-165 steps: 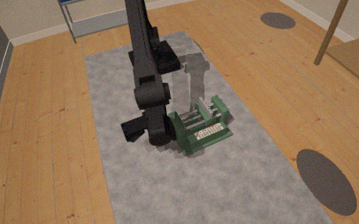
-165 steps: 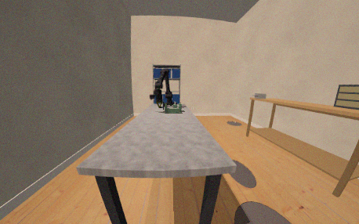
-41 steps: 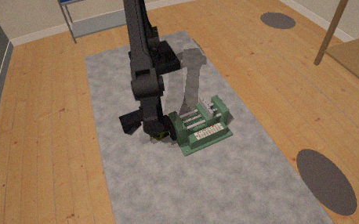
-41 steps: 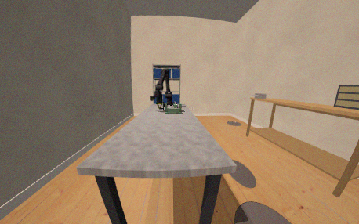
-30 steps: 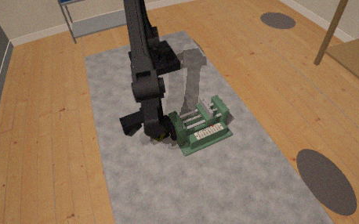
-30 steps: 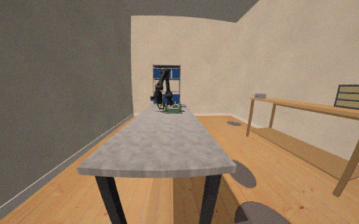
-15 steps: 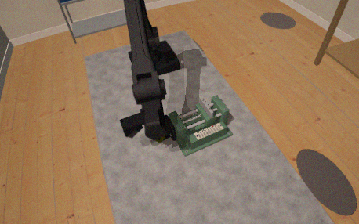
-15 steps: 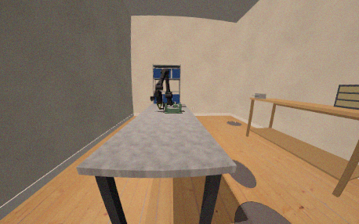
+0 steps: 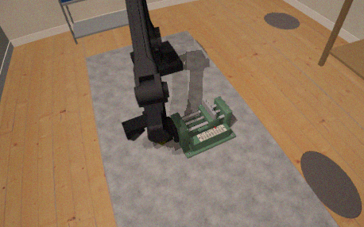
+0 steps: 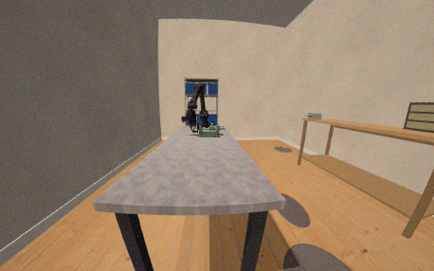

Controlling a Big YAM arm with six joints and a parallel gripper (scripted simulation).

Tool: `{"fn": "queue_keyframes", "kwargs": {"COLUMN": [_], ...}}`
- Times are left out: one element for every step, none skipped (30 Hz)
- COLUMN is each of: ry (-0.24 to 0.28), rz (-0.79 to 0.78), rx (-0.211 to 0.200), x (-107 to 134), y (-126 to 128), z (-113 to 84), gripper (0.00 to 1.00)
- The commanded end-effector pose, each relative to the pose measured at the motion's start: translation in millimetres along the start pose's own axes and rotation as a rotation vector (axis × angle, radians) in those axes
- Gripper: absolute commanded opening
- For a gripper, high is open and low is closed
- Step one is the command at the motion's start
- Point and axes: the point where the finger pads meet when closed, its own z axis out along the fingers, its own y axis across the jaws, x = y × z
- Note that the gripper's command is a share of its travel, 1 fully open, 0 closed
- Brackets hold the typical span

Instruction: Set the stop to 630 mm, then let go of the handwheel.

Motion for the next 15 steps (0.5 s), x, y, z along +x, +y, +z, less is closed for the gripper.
{"fn": "queue_keyframes", "kwargs": {"ry": [-0.016,-0.016,-0.016,-0.016,-0.016,-0.016,-0.016,-0.016,-0.016,-0.016,-0.016,-0.016,-0.016,-0.016,-0.016], "rz": [-0.002,-0.002,-0.002,-0.002,-0.002,-0.002,-0.002,-0.002,-0.002,-0.002,-0.002,-0.002,-0.002,-0.002,-0.002], "rx": [-0.084,-0.084,-0.084,-0.084,-0.084,-0.084,-0.084,-0.084,-0.084,-0.084,-0.084,-0.084,-0.084,-0.084,-0.085], "x": [-0.1,0.0,0.0,0.1,0.1,0.1,0.1,0.2,0.2,0.2,0.2,0.2,0.2,0.2,0.2], "y": [50.6,52.0,53.4,54.7,55.7,55.7,55.7,56.5,56.9,57.1,57.1,57.2,57.4,57.9,58.7], "z": [-14.7,-15.3,-15.9,-16.4,-16.9,-16.9,-16.9,-17.2,-17.4,-17.5,-17.5,-17.5,-17.7,-18.1,-18.8], "gripper": [0.06,0.06,0.06,0.06,0.06,0.06,0.06,0.06,0.06,0.06,0.06,0.06,0.06,0.06,0.06]}}
